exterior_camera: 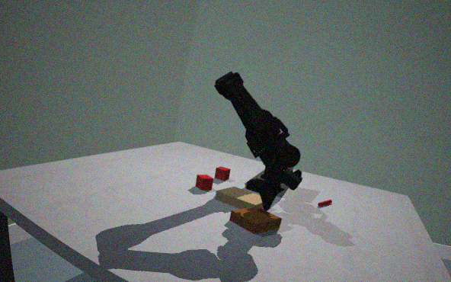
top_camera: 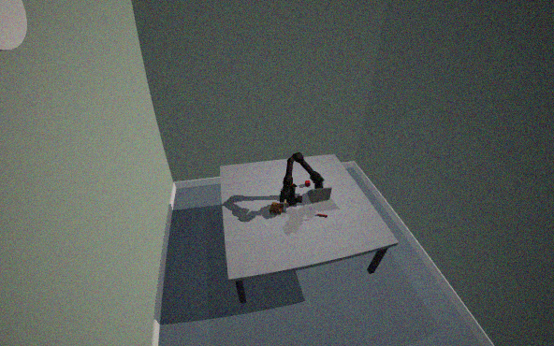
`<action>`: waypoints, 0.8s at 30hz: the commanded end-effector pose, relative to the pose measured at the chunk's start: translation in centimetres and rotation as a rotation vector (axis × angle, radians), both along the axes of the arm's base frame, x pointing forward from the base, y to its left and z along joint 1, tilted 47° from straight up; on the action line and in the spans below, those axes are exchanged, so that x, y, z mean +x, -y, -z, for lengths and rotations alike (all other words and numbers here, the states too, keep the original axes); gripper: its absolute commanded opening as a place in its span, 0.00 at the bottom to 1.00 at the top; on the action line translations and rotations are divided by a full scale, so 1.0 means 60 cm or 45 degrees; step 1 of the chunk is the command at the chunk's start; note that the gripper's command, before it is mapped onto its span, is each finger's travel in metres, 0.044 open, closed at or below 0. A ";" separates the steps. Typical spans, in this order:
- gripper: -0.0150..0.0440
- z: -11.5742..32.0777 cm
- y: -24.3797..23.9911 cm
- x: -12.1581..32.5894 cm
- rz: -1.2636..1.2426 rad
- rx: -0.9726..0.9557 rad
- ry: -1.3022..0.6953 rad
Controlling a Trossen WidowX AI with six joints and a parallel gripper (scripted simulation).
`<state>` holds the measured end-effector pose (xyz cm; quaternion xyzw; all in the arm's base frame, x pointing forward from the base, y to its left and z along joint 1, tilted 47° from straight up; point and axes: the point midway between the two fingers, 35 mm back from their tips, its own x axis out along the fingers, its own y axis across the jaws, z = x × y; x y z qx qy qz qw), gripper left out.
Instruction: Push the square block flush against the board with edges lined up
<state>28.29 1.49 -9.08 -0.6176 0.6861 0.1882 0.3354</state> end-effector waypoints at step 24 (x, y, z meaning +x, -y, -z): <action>0.25 0.005 -0.003 0.001 0.000 -0.006 -0.006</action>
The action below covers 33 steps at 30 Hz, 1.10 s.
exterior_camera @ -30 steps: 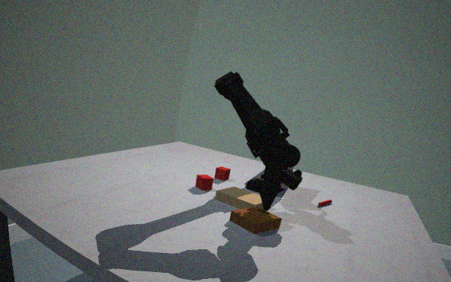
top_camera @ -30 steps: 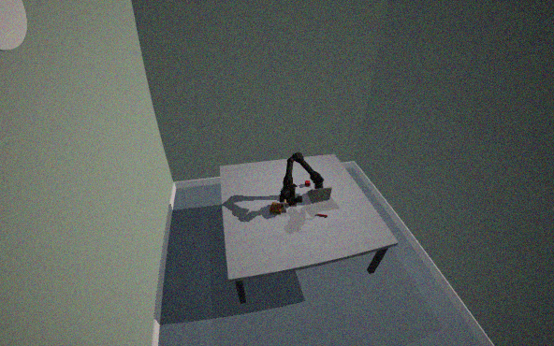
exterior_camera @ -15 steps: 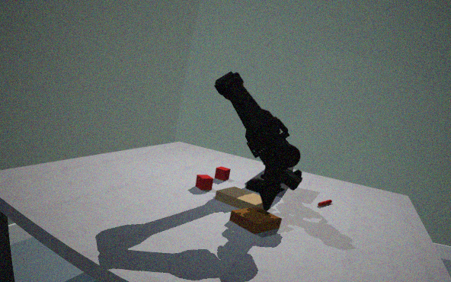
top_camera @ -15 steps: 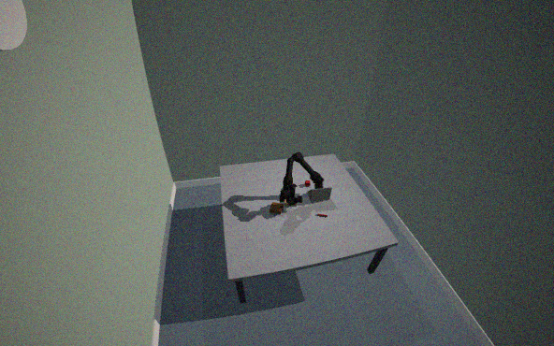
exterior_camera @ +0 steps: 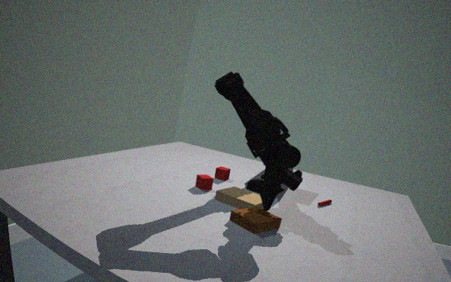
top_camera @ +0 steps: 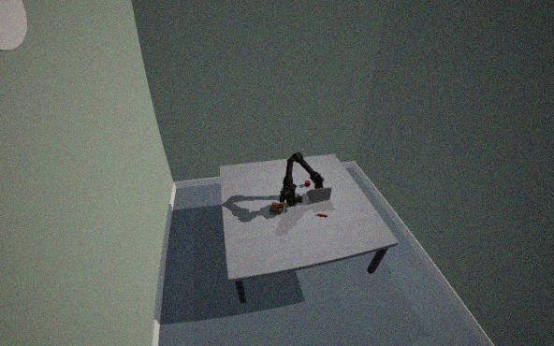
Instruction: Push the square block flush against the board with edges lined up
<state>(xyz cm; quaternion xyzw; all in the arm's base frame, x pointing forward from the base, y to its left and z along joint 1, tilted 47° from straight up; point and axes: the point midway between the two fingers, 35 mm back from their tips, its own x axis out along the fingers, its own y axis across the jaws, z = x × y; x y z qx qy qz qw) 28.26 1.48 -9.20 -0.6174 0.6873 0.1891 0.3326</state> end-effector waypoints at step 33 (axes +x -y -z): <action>0.25 -0.017 -0.112 0.017 0.000 0.004 0.003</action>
